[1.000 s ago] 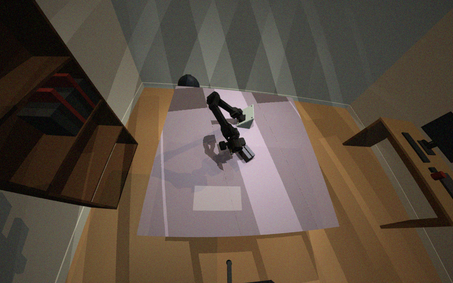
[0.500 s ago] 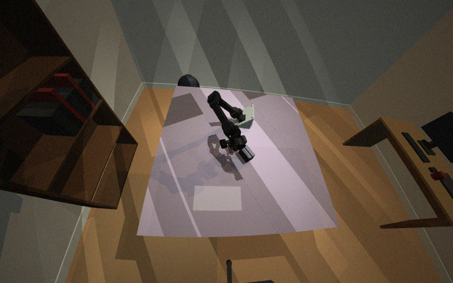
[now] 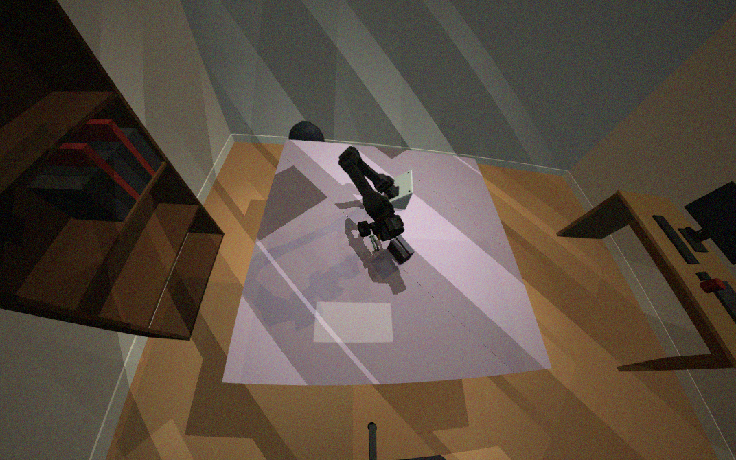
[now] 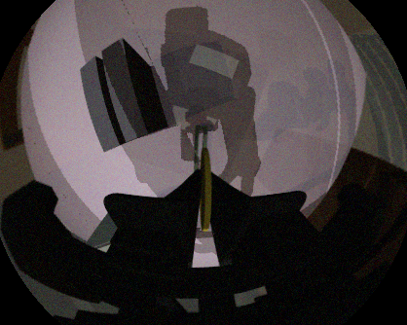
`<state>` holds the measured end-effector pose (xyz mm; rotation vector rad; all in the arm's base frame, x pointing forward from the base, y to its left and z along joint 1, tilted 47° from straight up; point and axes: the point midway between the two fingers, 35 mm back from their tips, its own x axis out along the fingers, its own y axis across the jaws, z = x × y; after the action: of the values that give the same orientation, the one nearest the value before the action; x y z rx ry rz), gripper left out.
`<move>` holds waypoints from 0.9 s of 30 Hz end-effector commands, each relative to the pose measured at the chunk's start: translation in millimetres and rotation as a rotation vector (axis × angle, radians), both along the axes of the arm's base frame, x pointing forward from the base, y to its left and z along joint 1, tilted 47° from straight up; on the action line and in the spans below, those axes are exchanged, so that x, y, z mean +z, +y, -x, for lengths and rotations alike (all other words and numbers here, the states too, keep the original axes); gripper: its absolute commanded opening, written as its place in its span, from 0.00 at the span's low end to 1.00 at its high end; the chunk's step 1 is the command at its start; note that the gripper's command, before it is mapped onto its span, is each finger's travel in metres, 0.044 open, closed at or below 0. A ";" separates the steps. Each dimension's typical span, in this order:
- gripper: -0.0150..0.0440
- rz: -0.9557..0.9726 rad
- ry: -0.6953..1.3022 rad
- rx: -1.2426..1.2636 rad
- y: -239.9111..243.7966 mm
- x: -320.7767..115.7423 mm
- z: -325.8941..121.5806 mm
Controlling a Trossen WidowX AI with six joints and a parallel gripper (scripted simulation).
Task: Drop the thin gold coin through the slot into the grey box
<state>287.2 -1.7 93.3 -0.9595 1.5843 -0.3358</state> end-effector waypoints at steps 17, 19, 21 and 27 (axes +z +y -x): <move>0.25 0.006 0.157 0.148 23.5 16.9 0.7; 0.25 0.008 0.203 0.192 24.7 16.0 0.2; 0.25 0.008 0.220 0.208 25.1 15.9 0.2; 0.25 0.008 0.220 0.208 26.2 14.9 -0.5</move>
<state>286.1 22.4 108.2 -1.1816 1.6612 -0.1101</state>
